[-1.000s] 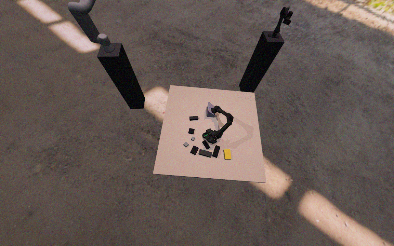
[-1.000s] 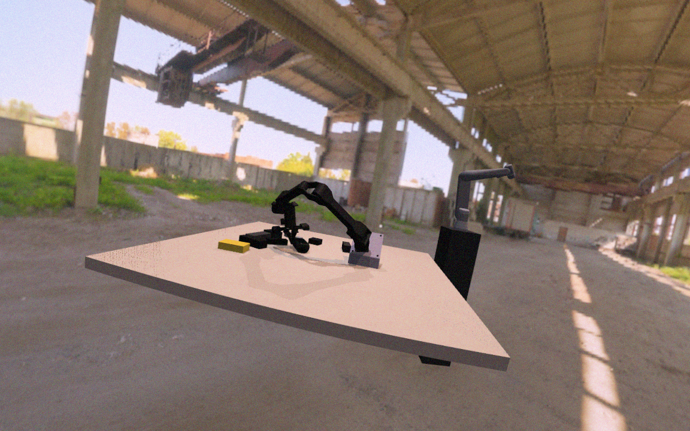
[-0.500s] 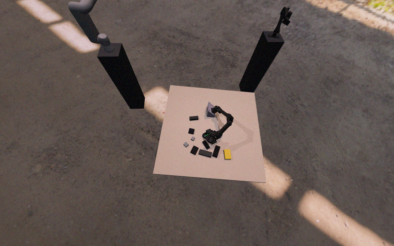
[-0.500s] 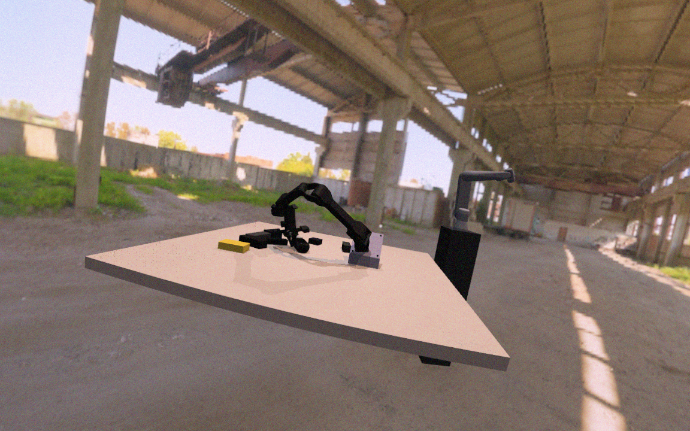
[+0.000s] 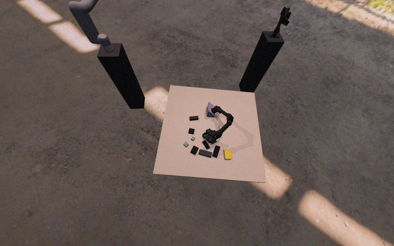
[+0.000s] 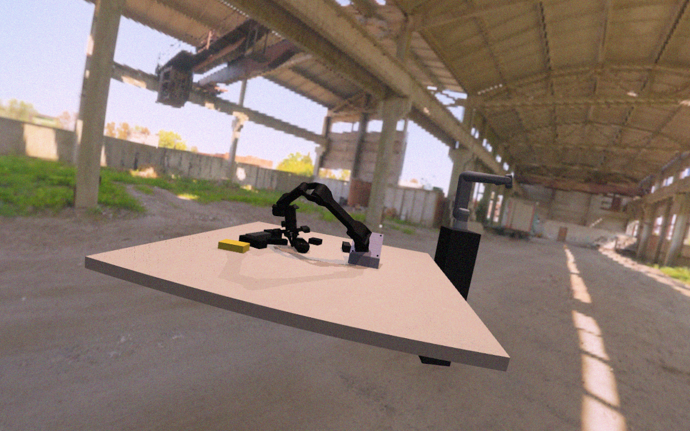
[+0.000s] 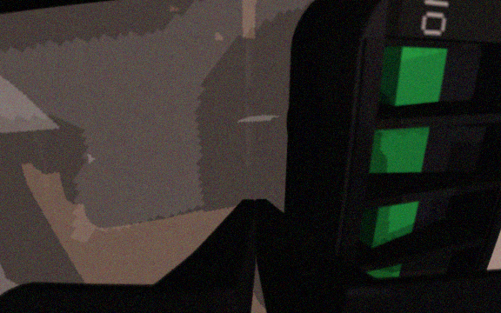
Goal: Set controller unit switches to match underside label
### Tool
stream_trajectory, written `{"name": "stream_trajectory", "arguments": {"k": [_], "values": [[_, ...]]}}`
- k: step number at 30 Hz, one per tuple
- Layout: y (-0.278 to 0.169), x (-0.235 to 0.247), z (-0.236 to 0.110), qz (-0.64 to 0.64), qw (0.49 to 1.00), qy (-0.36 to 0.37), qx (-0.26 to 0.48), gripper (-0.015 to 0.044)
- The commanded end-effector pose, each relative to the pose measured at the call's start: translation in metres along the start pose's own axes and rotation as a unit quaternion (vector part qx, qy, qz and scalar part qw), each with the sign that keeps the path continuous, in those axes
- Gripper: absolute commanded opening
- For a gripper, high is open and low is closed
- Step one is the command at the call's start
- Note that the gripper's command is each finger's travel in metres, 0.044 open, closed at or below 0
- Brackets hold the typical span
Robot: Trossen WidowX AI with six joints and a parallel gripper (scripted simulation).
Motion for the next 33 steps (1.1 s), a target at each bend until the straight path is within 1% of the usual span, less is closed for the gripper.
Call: {"name": "stream_trajectory", "arguments": {"k": [1,21,22,28,33], "values": [[0.0,-0.007,0.003,0.001,1.0,-0.004,0.002,0.0],[0.002,-0.033,0.008,0.002,1.0,-0.004,0.002,0.0],[0.003,-0.022,0.001,-0.003,1.0,0.005,-0.002,0.0],[0.0,-0.006,-0.045,0.001,1.0,-0.004,0.001,0.0],[0.0,-0.005,-0.047,0.001,1.0,-0.004,0.001,0.0]]}}
Point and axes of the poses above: the point midway between the two fingers, 35 mm back from their tips, its own z axis out along the fingers, its own x axis across the jaws, y = z × x, the point moved 5 cm from there along -z, back along the fingers, and after that the axes turned 4 degrees about z, right-handed, at the moved point
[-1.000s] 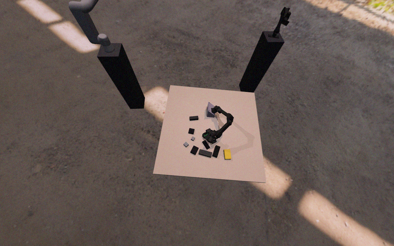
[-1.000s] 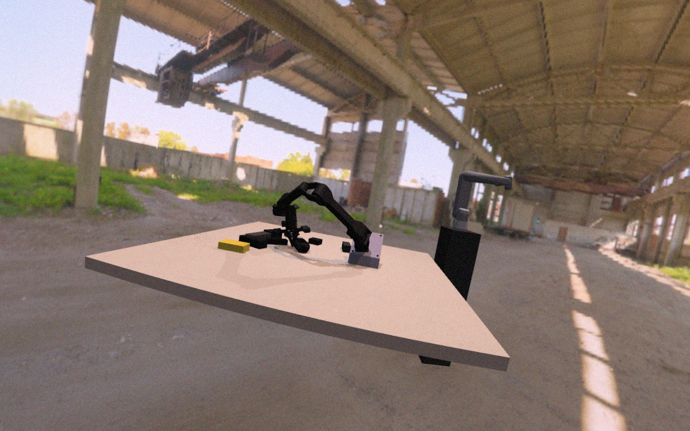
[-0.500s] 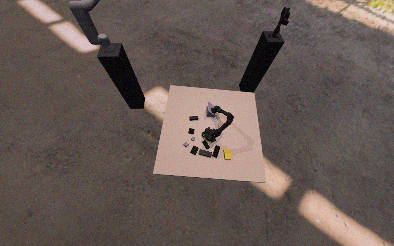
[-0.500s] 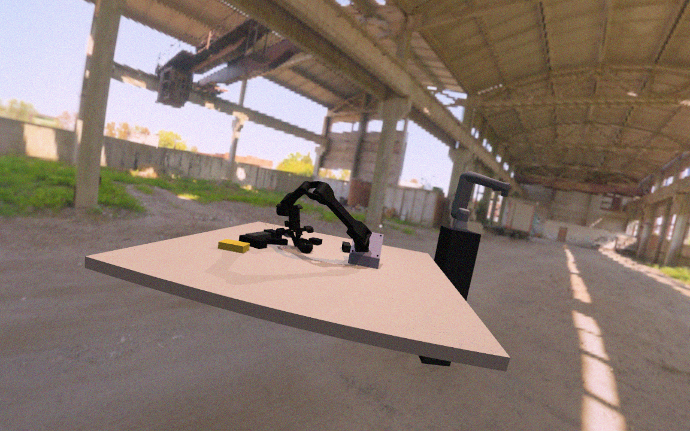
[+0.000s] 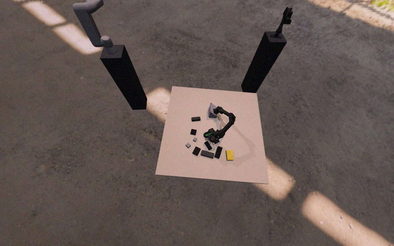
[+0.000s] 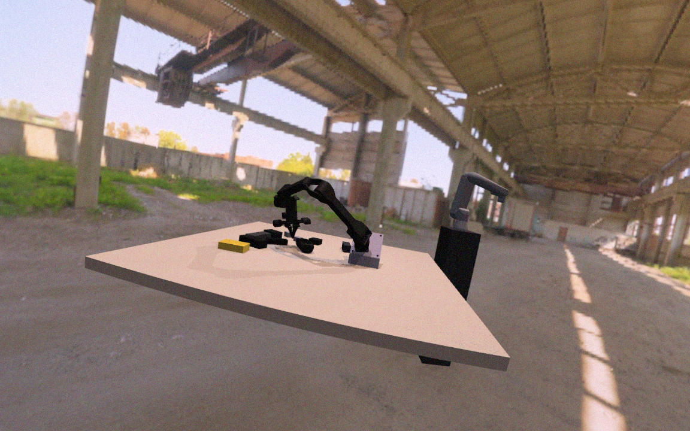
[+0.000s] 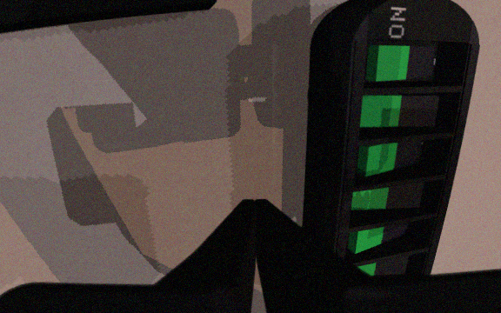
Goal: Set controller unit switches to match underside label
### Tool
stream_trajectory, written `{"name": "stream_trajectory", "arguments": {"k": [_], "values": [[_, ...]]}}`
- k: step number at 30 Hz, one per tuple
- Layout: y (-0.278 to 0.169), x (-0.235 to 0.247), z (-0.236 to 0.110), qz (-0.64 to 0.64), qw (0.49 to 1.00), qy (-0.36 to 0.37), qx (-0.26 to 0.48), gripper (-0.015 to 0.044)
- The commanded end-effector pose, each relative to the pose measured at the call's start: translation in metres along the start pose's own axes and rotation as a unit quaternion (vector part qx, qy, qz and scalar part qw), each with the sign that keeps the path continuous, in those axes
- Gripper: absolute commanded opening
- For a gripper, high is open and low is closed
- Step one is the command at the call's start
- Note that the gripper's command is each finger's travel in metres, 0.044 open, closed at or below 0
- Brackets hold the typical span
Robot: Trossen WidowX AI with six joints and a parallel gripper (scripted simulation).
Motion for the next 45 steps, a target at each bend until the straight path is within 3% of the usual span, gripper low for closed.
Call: {"name": "stream_trajectory", "arguments": {"k": [1,14,19,24,34,45], "values": [[-0.001,0.0,-0.003,0.0,1.0,-0.007,0.002,0.0],[0.001,-0.019,0.0,0.003,1.0,-0.005,0.003,0.0],[0.002,-0.029,-0.046,0.003,1.0,-0.005,0.002,0.0131],[0.002,-0.029,-0.049,0.003,1.0,-0.005,0.002,0.0262],[0.002,-0.029,-0.049,0.003,1.0,-0.005,0.002,0.0],[0.002,-0.029,-0.049,0.003,1.0,-0.005,0.002,0.0]]}}
Point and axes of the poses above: the point midway between the two fingers, 35 mm back from their tips, its own z axis out along the fingers, its own x axis across the jaws, y = z × x, the point moved 5 cm from there along -z, back along the fingers, and after that the axes turned 4 degrees about z, right-handed, at the moved point
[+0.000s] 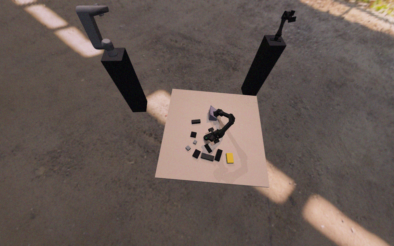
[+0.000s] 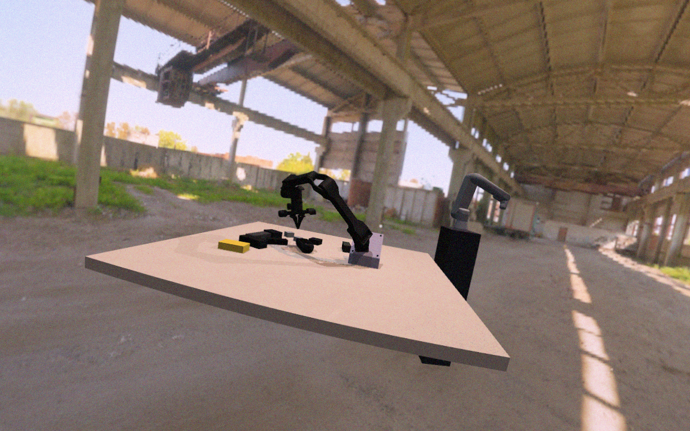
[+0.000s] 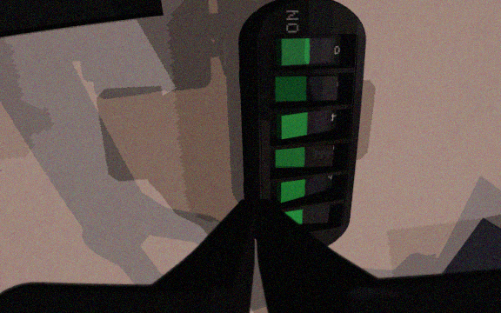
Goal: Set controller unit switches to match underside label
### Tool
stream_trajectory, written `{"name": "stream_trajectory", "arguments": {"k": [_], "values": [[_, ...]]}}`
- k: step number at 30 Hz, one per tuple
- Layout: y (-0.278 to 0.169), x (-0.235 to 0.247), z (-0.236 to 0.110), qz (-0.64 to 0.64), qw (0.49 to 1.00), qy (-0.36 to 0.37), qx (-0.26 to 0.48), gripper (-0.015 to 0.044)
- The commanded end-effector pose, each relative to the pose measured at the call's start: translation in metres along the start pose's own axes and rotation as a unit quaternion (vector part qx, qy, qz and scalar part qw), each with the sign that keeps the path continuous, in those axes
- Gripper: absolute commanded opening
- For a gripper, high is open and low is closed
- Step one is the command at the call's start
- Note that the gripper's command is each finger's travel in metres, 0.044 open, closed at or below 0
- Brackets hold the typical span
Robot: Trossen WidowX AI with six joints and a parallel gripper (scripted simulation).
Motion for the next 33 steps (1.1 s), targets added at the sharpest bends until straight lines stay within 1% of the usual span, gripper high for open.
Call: {"name": "stream_trajectory", "arguments": {"k": [1,2,19,21,22,23,26,27,33], "values": [[0.0,0.0,0.0,-0.001,1.0,-0.003,0.0,0.0],[0.0,0.0,0.0,-0.001,1.0,-0.003,0.0,0.0],[0.0,0.0,0.0,0.0,1.0,0.0,0.0,0.044],[0.0,0.0,0.0,0.0,1.0,0.0,0.0,0.044],[0.0,-0.001,-0.003,0.002,1.0,0.001,-0.001,0.0414],[0.0,-0.003,-0.013,0.007,1.0,0.006,-0.006,0.0387],[-0.003,-0.018,-0.063,0.035,0.998,0.029,-0.031,0.0309],[-0.004,-0.021,-0.072,0.041,0.998,0.033,-0.035,0.0282],[-0.005,-0.022,-0.075,0.042,0.998,0.034,-0.037,0.0125]]}}
Point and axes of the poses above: the point midway between the two fingers, 35 mm back from their tips, its own z axis out along the fingers, its own x axis across the jaws, y = z × x, the point moved 5 cm from there along -z, back along the fingers, and after that the axes turned 4 degrees about z, right-handed, at the moved point
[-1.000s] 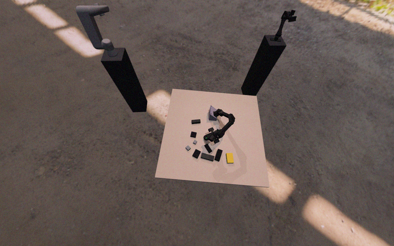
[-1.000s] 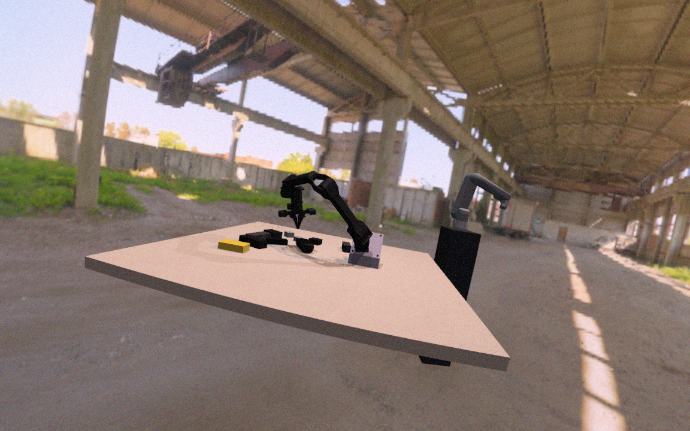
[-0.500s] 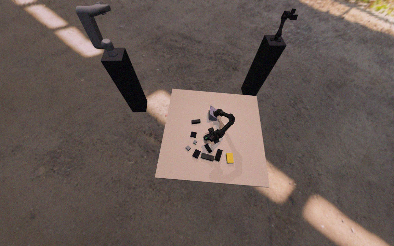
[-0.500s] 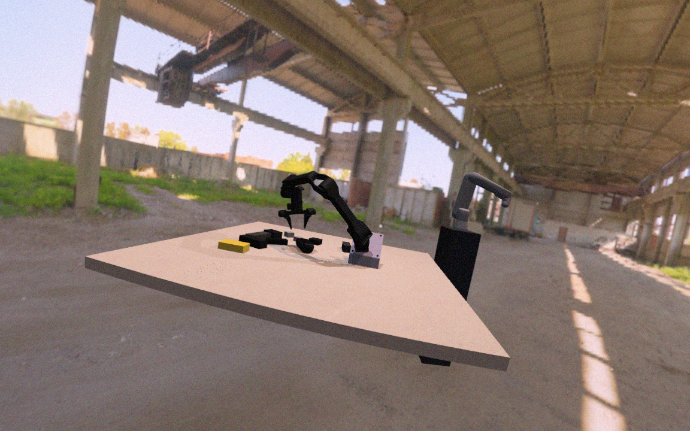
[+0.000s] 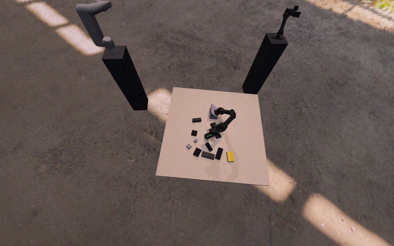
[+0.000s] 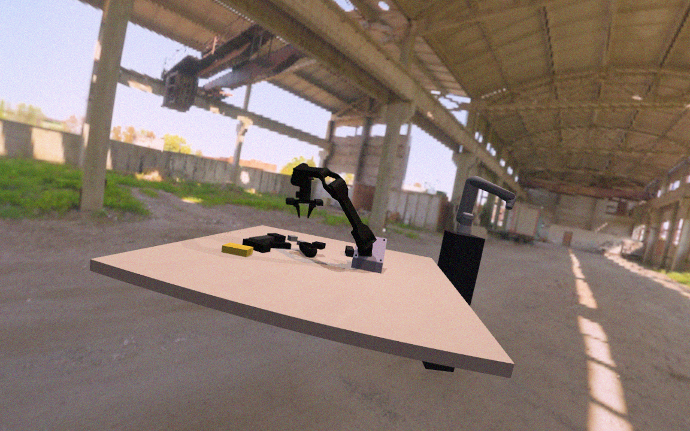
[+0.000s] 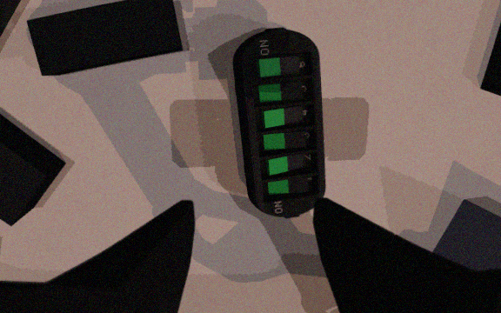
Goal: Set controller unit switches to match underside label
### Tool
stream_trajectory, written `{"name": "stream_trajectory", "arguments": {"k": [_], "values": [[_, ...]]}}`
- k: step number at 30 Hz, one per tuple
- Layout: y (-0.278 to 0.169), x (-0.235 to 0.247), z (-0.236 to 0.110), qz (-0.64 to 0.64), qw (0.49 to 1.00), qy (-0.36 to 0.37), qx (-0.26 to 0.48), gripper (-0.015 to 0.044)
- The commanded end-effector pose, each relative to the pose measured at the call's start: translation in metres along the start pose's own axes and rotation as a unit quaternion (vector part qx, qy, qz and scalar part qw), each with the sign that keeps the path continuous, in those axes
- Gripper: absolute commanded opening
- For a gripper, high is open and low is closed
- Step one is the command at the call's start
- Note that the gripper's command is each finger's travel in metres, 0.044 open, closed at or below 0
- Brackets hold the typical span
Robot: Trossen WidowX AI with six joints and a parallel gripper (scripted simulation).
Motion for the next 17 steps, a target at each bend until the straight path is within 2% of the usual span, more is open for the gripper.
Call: {"name": "stream_trajectory", "arguments": {"k": [1,5,17], "values": [[-0.0022,0.0008,-0.0007,0.001,1.0,-0.007,0.002,0.0099],[-0.0022,0.0008,-0.0007,0.001,1.0,-0.007,0.002,0.0],[-0.0022,0.0008,-0.0007,0.001,1.0,-0.007,0.002,0.0]]}}
Point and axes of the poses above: the point midway between the two fingers, 35 mm back from their tips, its own z axis out along the fingers, its own x axis across the jaws, y = z × x, the point moved 5 cm from there along -z, back along the fingers, and after that the axes turned 4 degrees about z, right-handed, at the moved point
